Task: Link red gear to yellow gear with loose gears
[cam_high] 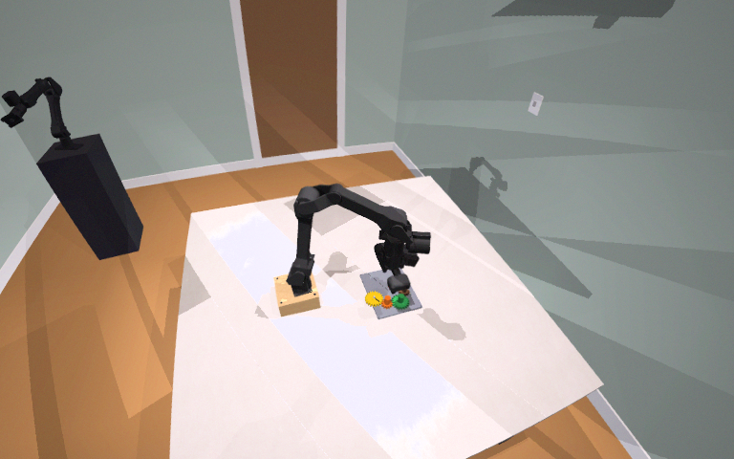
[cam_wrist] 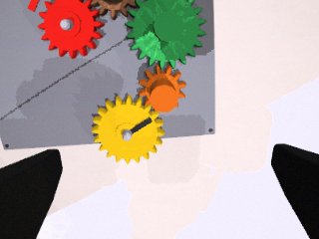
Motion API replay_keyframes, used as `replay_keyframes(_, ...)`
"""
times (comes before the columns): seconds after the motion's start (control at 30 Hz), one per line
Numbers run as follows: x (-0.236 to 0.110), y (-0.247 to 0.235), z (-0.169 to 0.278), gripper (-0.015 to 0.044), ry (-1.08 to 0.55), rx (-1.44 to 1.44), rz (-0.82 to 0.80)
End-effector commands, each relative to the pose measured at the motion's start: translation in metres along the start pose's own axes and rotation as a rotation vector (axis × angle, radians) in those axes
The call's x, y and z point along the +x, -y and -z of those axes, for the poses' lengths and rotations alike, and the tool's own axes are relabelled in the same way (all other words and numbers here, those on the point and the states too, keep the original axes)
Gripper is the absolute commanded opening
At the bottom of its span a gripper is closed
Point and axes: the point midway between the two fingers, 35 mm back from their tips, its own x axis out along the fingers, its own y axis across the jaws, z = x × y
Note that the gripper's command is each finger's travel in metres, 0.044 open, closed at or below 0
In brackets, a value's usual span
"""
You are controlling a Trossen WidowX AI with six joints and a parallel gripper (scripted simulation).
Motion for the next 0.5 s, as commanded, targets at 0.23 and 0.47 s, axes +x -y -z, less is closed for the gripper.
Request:
replay_keyframes(0.23, -0.006, -0.028, -0.007, 0.044, 0.002, -0.037, 0.016)
replay_keyframes(0.47, -0.017, -0.112, -0.016, 0.044, 0.014, -0.067, 0.025)
